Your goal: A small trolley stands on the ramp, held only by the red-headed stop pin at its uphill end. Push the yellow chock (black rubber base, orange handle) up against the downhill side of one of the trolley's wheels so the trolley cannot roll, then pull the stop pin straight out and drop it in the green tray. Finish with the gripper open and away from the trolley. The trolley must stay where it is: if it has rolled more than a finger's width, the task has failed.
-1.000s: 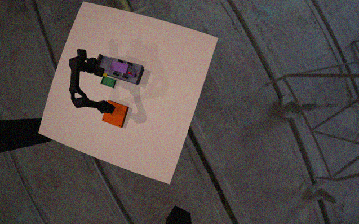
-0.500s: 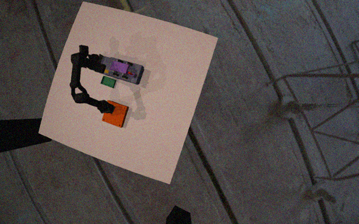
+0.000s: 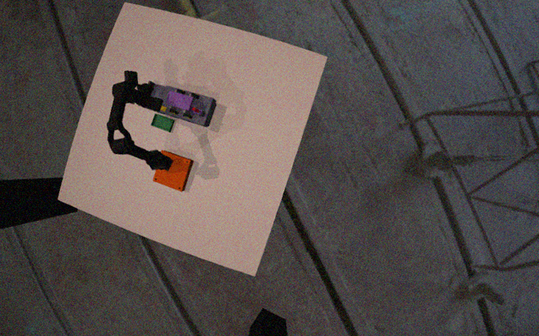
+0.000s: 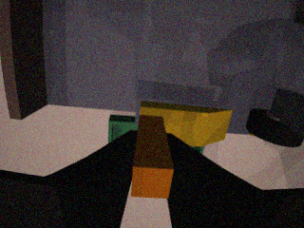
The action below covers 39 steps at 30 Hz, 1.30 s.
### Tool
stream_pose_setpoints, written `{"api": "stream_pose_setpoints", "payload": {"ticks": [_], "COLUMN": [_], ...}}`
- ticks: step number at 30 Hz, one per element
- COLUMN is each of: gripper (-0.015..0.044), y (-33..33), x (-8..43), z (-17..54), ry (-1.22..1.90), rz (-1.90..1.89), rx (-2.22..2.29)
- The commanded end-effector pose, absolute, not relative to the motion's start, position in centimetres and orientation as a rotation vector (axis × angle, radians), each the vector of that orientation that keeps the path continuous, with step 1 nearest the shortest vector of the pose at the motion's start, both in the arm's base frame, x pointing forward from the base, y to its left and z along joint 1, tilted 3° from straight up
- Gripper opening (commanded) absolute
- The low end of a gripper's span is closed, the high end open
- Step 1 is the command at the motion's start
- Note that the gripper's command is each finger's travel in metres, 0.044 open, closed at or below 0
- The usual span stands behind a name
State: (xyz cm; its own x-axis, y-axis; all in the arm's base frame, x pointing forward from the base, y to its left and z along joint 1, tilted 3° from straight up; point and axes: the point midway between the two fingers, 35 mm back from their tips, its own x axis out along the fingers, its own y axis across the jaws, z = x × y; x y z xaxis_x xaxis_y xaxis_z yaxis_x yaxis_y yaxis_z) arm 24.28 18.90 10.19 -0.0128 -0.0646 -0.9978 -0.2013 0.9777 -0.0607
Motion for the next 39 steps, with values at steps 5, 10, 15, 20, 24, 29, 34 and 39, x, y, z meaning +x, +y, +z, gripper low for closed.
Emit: {"api": "stream_pose_setpoints", "payload": {"ticks": [5, 10, 15, 20, 24, 29, 34, 39], "gripper": [0.0, 0.0, 0.0, 0.0, 0.0, 0.0, 0.0, 0.0], "y": [18.6, 18.5, 18.2, 17.7, 17.3, 16.8, 16.3, 15.8], "x": [24.3, 24.3, 24.4, 24.4, 24.5, 24.6, 24.7, 24.8], "z": [8.1, 7.5, 7.6, 7.7, 7.7, 7.8, 7.9, 7.9], "ry": [1.583, 1.583, 1.583, 1.583, 1.583, 1.583, 1.583, 1.582], "rz": [0.108, 0.107, 0.107, 0.107, 0.107, 0.106, 0.106, 0.105], "rx": [-0.217, -0.217, -0.217, -0.218, -0.218, -0.218, -0.219, -0.219]}}
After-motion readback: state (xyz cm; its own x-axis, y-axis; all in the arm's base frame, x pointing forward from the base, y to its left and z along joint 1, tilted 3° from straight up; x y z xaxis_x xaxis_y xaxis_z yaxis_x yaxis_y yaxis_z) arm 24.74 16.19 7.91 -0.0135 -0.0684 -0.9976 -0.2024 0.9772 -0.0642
